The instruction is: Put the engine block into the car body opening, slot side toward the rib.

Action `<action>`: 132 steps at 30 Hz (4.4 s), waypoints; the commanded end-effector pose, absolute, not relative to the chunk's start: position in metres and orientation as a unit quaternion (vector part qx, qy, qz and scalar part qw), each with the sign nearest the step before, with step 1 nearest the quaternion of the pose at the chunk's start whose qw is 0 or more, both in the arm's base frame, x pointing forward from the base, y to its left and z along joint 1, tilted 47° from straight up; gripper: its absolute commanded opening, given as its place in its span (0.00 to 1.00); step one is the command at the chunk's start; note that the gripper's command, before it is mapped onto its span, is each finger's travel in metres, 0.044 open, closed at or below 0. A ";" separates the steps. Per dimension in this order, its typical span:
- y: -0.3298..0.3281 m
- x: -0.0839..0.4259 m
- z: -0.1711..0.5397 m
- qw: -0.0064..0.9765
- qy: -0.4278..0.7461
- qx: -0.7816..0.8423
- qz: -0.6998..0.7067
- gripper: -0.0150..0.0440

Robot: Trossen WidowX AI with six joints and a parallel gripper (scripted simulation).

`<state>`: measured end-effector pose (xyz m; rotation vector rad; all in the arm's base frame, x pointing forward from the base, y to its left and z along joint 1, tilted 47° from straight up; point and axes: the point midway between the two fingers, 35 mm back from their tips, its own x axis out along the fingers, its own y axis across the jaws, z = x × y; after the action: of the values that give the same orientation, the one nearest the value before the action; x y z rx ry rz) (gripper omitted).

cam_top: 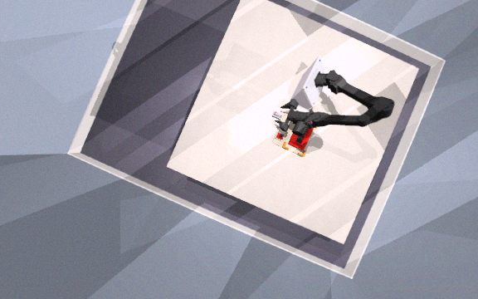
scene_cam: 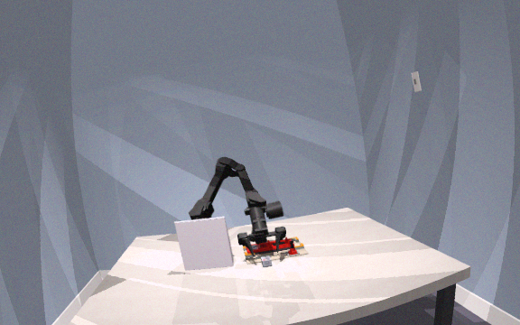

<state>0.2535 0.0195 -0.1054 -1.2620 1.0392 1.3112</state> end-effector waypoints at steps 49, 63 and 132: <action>0.008 0.250 -0.112 0.665 0.644 -0.135 0.353 1.00; 0.005 0.250 -0.113 0.664 0.708 0.059 0.235 1.00; 0.002 0.256 -0.118 0.294 0.694 0.618 -0.223 1.00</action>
<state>0.2579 -0.0026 -0.1153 1.6356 1.8443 -0.5897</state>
